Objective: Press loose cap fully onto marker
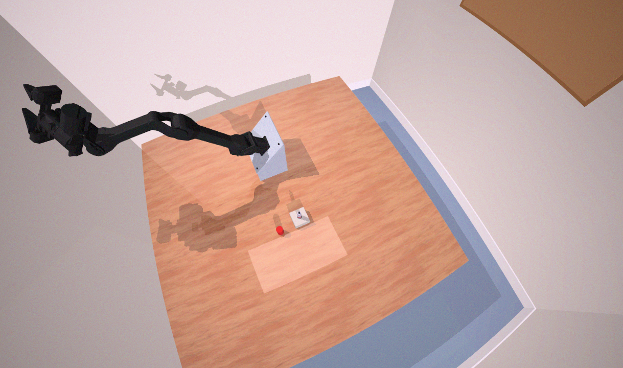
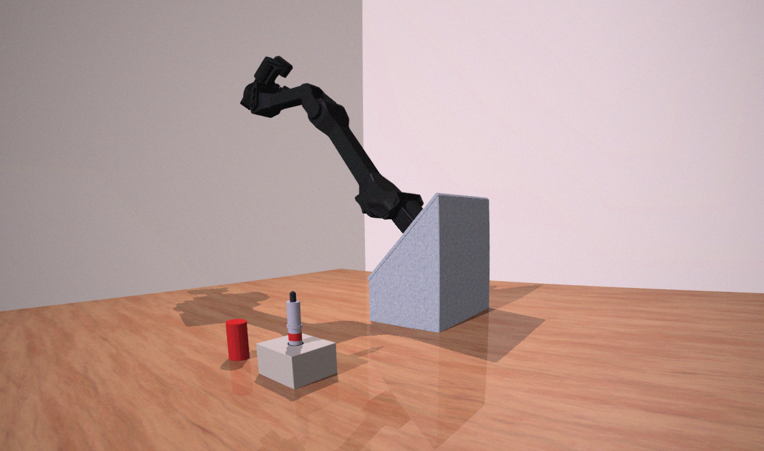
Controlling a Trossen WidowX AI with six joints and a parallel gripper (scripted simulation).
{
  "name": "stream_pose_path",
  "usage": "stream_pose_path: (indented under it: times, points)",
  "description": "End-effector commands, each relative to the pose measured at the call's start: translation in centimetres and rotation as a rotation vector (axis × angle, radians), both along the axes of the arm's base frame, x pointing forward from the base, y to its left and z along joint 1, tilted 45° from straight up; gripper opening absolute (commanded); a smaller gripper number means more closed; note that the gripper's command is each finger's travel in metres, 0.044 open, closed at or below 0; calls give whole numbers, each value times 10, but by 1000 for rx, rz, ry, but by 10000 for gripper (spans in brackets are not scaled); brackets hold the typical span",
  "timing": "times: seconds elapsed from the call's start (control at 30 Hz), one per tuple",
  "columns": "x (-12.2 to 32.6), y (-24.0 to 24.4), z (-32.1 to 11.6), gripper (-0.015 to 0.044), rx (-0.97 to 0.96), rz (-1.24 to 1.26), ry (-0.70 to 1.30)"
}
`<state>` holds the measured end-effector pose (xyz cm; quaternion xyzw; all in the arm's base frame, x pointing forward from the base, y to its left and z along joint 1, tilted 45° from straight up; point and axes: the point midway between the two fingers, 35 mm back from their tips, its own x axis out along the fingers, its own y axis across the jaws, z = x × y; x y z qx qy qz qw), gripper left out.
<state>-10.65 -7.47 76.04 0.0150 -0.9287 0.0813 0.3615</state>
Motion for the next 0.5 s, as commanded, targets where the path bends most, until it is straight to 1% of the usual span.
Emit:
stream_pose_path:
  times: [0.0,0.07,0.17,0.37,0.47]
  points:
    - [0,-1,0,374,4,1,1]
    - [2,-10,-1,321,37,9,6]
    - [11,-41,-4,244,145,36,28]
    - [27,-85,-13,244,301,76,65]
    - [44,-118,-23,244,424,107,95]
